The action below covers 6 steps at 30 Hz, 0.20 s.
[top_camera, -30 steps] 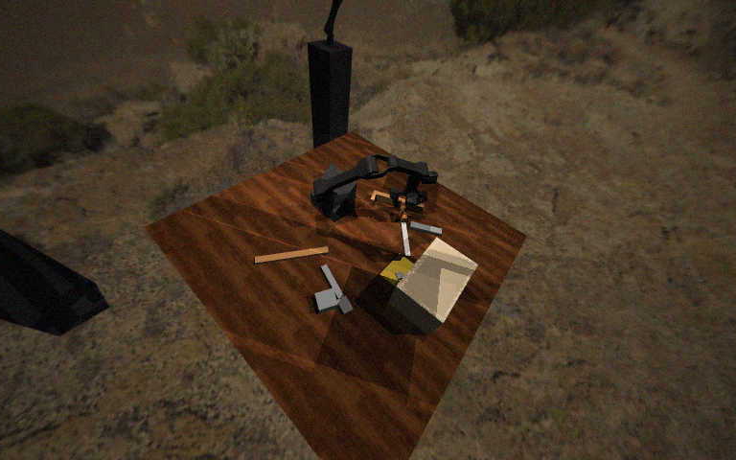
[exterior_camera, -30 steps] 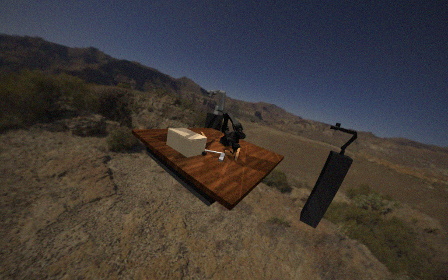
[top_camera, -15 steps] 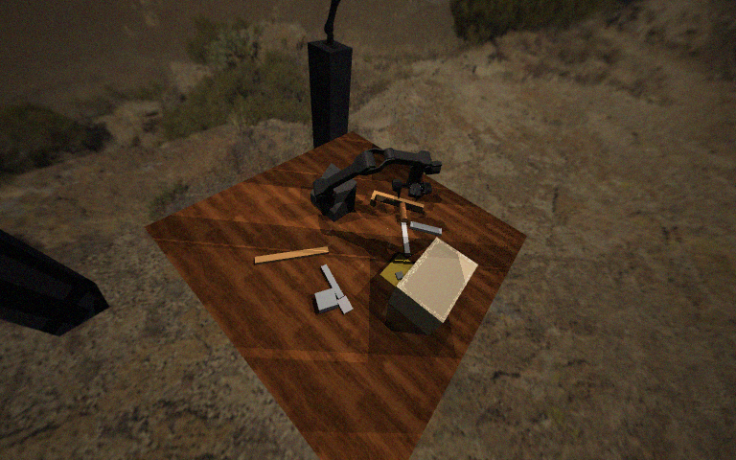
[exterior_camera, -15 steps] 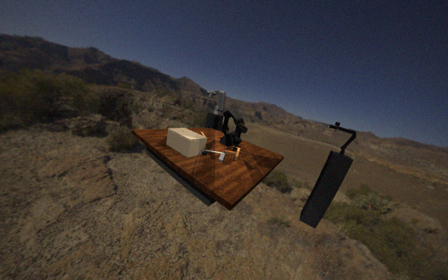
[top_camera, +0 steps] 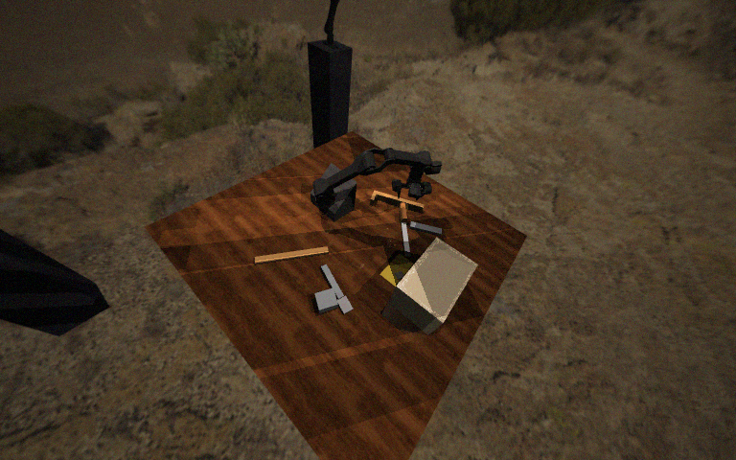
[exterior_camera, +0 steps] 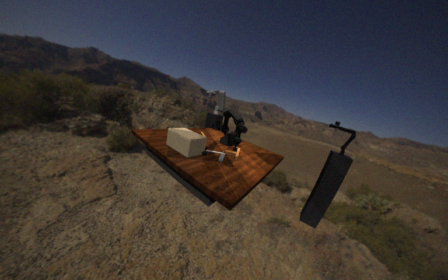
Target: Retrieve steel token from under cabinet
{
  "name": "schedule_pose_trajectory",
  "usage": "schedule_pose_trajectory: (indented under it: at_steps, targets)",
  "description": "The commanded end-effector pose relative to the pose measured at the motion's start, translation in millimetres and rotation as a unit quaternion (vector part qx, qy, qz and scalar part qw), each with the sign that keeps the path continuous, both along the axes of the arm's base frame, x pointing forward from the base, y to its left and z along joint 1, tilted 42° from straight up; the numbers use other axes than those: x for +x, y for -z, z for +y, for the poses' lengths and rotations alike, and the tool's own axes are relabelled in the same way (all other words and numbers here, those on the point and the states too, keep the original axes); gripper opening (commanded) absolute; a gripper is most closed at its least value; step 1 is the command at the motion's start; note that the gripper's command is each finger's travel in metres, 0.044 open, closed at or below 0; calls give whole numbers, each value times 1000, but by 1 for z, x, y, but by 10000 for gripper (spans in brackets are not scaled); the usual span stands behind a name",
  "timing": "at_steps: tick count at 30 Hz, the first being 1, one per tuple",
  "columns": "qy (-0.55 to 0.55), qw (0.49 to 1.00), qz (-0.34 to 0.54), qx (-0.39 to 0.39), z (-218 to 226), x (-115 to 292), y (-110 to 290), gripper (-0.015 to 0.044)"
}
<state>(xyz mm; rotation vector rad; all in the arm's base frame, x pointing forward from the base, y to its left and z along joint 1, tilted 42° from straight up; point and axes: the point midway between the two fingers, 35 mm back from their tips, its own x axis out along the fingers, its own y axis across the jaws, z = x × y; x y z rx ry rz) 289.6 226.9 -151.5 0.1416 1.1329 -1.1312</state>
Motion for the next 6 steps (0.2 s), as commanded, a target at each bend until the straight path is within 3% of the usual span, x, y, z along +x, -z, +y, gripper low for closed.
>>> schedule_pose_trajectory:
  at_steps: [1,6]
  targets:
    - [-1,1000,2,-1,-1,-1,1,440]
    - [-1,1000,2,-1,-1,-1,1,440]
